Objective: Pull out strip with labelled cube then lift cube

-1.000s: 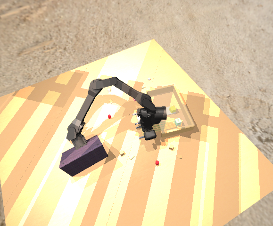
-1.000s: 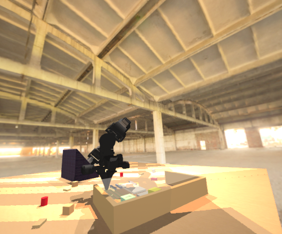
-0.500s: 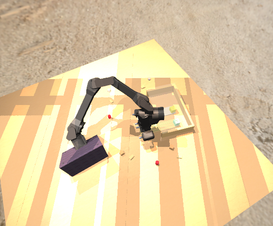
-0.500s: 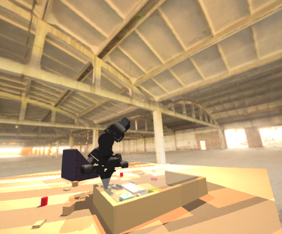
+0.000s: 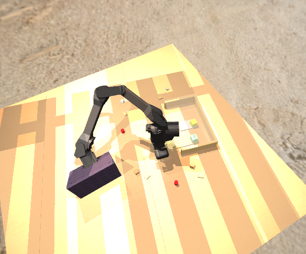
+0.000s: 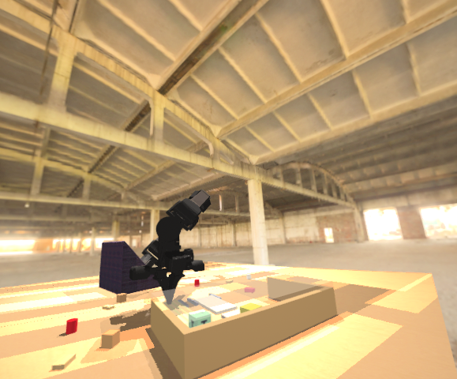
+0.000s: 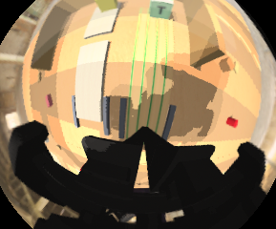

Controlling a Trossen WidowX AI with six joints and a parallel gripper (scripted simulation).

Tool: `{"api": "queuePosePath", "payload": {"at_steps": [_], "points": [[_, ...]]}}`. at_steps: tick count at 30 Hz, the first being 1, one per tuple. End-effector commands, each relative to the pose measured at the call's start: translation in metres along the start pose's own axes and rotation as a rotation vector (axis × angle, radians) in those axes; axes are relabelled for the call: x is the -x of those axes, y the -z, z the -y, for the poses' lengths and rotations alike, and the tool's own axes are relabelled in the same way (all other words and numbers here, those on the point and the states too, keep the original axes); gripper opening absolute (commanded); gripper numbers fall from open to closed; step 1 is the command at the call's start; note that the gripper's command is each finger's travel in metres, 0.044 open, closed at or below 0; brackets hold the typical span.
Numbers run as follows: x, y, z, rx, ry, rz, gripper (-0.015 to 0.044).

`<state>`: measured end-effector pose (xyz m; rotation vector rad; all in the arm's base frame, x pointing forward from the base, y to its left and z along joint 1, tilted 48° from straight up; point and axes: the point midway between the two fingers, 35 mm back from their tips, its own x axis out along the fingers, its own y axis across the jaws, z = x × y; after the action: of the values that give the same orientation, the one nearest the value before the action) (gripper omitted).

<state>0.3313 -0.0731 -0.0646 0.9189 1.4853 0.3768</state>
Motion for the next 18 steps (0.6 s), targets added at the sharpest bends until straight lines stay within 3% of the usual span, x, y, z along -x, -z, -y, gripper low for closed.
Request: {"api": "queuePosePath", "payload": {"at_steps": [1, 18], "points": [[-0.005, 0.013, 0.0, -0.003, 0.003, -0.023, 0.0], [-0.005, 0.038, -0.001, -0.004, 0.003, -0.024, 0.0]]}}
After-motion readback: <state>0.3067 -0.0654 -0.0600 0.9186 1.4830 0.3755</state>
